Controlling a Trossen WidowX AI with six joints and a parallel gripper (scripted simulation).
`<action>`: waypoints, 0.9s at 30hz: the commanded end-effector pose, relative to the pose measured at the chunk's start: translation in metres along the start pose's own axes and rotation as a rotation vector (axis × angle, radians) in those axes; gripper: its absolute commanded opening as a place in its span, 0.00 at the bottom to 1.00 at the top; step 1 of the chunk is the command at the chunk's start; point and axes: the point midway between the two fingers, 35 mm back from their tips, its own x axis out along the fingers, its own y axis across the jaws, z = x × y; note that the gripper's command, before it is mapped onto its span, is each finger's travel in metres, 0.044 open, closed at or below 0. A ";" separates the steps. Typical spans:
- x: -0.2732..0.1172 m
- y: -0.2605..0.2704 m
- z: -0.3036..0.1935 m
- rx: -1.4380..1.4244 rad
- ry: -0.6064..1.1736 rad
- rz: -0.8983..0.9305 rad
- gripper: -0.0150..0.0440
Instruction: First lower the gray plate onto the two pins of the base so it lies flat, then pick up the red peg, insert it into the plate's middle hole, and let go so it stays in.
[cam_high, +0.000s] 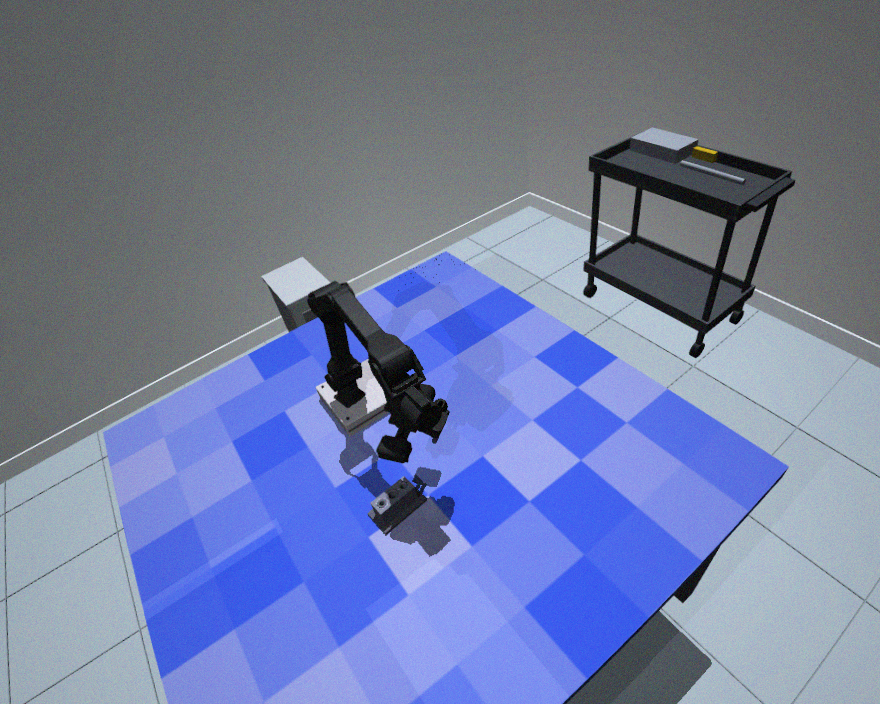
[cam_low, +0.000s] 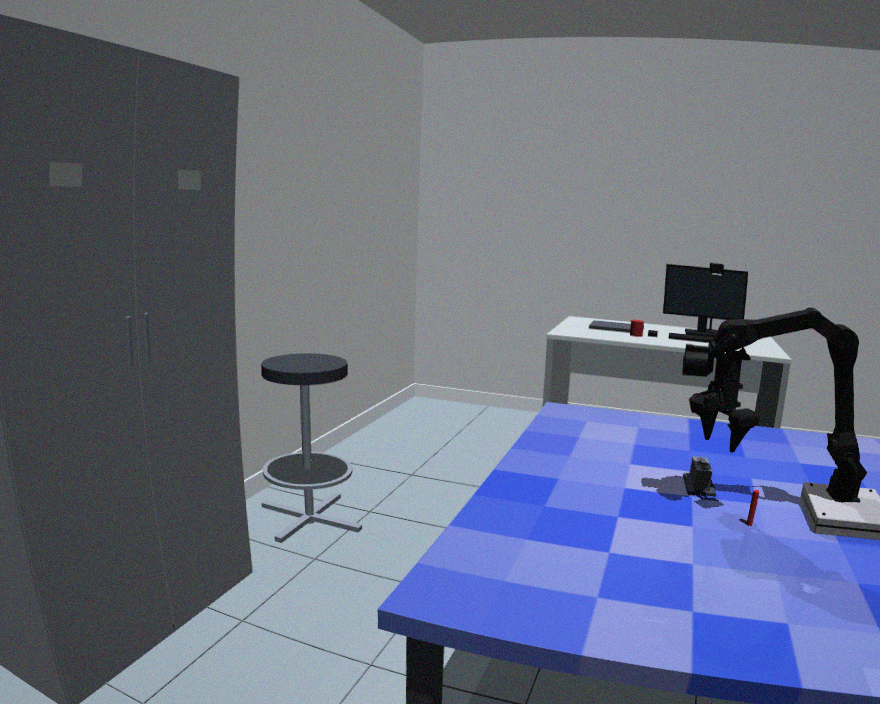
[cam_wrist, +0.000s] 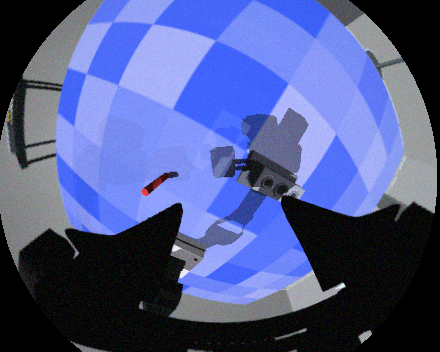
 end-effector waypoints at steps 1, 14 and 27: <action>-0.005 0.058 0.001 0.678 -0.024 -0.005 1.00; -0.002 0.100 -0.006 1.187 -0.024 0.005 1.00; 0.002 0.133 -0.011 1.709 -0.020 0.015 1.00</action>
